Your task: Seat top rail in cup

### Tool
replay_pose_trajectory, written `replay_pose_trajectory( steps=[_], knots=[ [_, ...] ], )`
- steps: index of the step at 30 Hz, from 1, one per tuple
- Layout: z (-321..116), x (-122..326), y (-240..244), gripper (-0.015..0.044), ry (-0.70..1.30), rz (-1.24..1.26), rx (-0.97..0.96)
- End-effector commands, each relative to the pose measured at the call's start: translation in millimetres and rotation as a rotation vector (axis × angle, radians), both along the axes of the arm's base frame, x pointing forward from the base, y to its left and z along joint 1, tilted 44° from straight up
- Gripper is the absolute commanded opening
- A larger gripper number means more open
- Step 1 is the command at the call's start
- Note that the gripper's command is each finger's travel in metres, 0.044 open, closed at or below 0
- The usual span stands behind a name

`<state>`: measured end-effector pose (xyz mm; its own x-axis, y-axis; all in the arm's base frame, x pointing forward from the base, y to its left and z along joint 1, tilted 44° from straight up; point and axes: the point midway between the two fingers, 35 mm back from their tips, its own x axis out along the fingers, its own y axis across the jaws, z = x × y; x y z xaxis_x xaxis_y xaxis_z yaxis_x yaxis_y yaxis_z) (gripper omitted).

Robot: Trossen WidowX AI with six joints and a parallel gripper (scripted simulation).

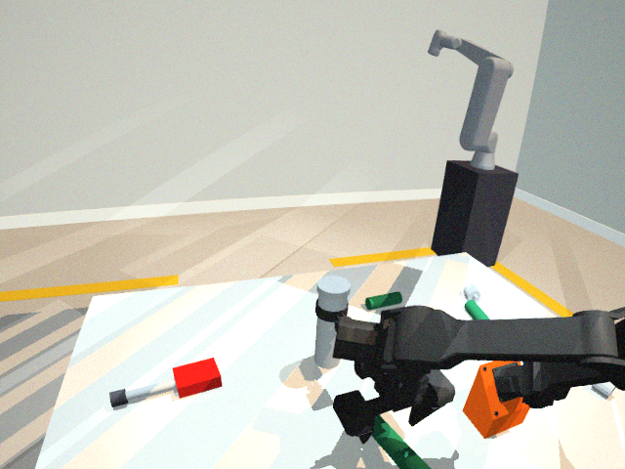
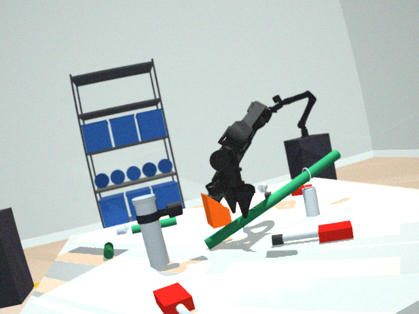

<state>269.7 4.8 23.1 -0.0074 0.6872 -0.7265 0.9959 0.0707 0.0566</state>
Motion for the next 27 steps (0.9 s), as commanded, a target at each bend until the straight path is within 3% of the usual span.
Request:
replay_pose_trajectory(
  steps=[1,27],
  knots=[
    [-5.7,-1.6,5.8,0.044,0.008,-0.002,0.005],
    [-33.3,-3.7,33.9,0.044,0.008,-0.002,0.008]
  ],
)
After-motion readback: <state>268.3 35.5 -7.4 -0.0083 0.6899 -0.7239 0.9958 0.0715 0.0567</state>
